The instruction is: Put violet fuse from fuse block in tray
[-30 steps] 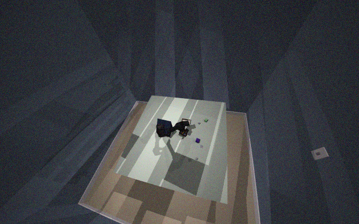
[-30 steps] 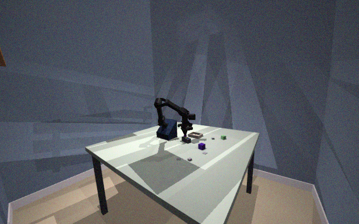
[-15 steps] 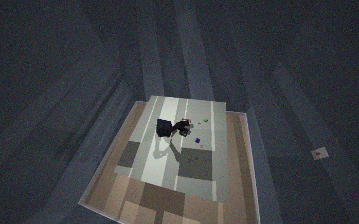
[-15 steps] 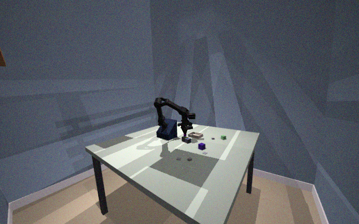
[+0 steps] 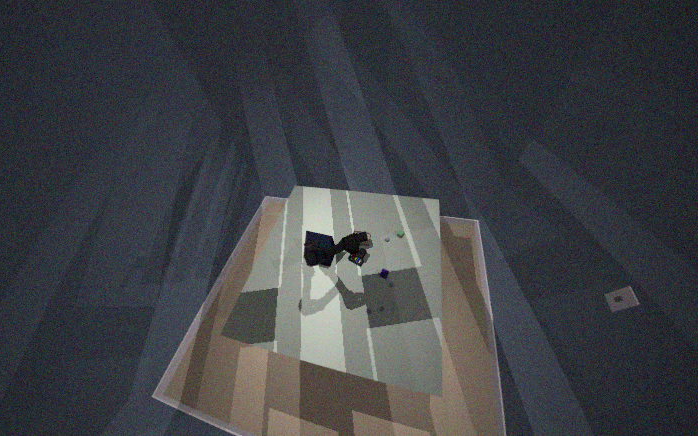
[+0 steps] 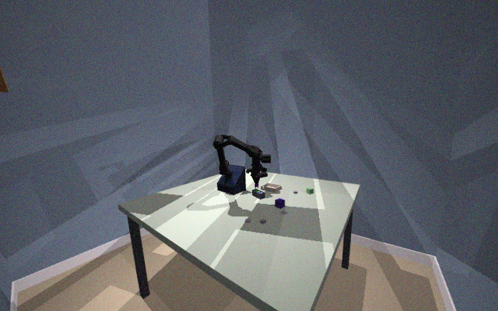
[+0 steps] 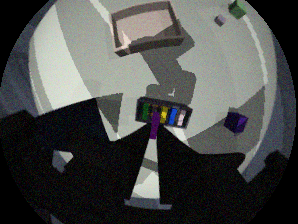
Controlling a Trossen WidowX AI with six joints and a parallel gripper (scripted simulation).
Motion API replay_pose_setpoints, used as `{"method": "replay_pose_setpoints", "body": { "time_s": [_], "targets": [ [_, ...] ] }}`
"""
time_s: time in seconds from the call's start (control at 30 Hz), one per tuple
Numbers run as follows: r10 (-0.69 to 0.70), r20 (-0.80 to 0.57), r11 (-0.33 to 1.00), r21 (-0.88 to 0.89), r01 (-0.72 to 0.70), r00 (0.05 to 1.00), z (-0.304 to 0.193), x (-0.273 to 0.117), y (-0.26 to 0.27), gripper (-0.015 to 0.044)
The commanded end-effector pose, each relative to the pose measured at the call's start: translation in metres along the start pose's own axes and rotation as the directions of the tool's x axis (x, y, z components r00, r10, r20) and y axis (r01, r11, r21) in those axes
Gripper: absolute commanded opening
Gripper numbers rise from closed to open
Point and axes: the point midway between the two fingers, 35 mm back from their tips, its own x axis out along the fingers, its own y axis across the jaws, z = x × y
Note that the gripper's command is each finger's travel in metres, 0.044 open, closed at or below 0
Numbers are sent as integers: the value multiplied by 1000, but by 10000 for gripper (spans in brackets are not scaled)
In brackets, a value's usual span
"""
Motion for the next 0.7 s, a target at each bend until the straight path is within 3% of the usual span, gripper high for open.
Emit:
{"method": "replay_pose_setpoints", "body": {
  "time_s": [0.0,0.17,0.67],
  "targets": [
    [2,3,1000,4,-2,1000,0,-7,0,0],
    [2,4,1000,4,-2,1000,3,-9,0,0],
    [3,19,1000,2,-3,1000,78,-17,6,0]
  ]
}}
